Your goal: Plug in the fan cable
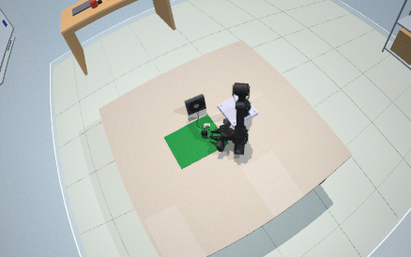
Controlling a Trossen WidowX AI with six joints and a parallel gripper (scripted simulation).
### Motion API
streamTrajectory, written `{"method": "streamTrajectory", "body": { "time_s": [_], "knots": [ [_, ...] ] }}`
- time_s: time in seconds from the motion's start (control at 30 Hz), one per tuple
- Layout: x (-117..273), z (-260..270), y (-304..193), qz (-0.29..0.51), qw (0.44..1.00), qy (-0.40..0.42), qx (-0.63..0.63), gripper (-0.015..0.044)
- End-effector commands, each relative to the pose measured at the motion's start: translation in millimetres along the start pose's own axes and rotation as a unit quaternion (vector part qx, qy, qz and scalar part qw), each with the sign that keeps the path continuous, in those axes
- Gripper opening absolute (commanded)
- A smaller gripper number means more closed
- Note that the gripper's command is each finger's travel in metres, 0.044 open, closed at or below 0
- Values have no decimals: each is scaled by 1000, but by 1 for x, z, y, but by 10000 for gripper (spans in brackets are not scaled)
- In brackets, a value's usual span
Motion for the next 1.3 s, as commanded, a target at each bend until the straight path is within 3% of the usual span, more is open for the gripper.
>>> {"method": "streamTrajectory", "body": {
  "time_s": [0.0, 1.07, 1.27],
  "knots": [
    [7, 1, 1, 5, 1000, 2, -2, 140],
    [73, -7, 32, -23, 1000, -20, -6, 140],
    [66, -6, 41, 21, 998, -64, 9, 298]
  ]
}}
Point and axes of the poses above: the point midway between the two fingers, 35 mm back from their tips, its own x axis back along the fingers, its own z axis across the jaws, y = z × x, the point moved 10 cm from there along x, back along the fingers, and after that the axes turned 11 degrees about x, right-handed, at the moved point
